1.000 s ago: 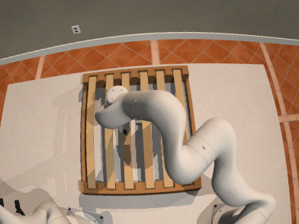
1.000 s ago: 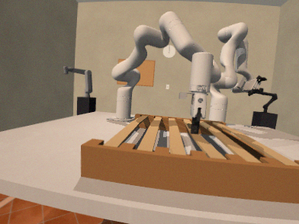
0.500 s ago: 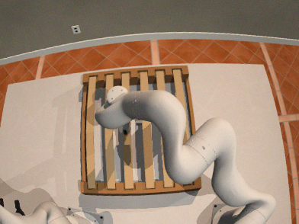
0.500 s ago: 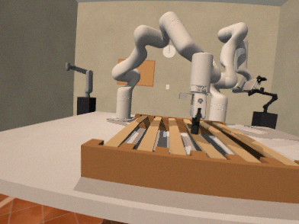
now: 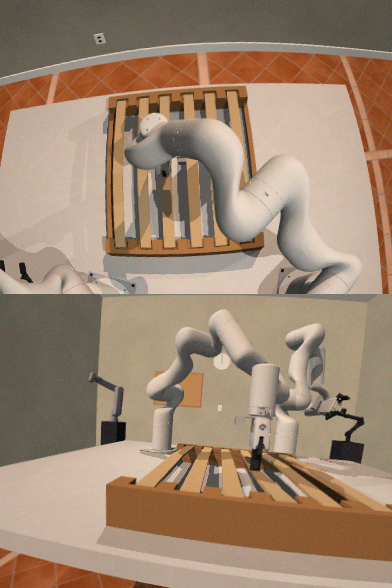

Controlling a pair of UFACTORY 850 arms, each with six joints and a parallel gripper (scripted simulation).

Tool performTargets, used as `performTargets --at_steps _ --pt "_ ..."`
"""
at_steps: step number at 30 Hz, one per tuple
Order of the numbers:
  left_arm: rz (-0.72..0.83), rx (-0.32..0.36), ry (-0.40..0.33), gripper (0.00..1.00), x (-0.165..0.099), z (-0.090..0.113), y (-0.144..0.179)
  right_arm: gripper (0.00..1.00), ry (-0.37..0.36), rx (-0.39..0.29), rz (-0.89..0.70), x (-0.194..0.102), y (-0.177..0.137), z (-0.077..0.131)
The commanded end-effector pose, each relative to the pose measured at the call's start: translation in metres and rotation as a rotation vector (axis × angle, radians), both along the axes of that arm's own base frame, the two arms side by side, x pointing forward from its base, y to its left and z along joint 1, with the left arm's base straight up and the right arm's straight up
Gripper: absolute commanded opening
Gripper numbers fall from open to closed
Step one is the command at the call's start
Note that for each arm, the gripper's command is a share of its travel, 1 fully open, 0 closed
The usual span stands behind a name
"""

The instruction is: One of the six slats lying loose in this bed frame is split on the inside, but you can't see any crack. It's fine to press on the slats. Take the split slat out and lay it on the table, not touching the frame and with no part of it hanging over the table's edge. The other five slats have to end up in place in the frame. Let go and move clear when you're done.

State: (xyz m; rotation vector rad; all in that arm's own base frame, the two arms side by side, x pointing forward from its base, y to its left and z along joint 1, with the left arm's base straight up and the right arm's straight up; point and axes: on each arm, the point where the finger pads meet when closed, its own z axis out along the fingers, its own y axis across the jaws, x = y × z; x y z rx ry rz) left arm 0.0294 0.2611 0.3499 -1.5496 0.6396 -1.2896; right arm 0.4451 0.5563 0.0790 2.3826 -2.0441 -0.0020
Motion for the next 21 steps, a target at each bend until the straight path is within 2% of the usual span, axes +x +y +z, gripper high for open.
performTargets --at_steps 1,21 --pt "0.0 0.001 0.0 1.0 -0.0002 0.0003 0.0002 0.0 -0.001 0.002 0.0 0.0004 0.0009 0.0011" --pt "0.0 0.001 0.0 1.0 -0.0002 0.0003 0.0002 0.0 -0.001 0.001 0.0 0.0008 0.0001 -0.0031"
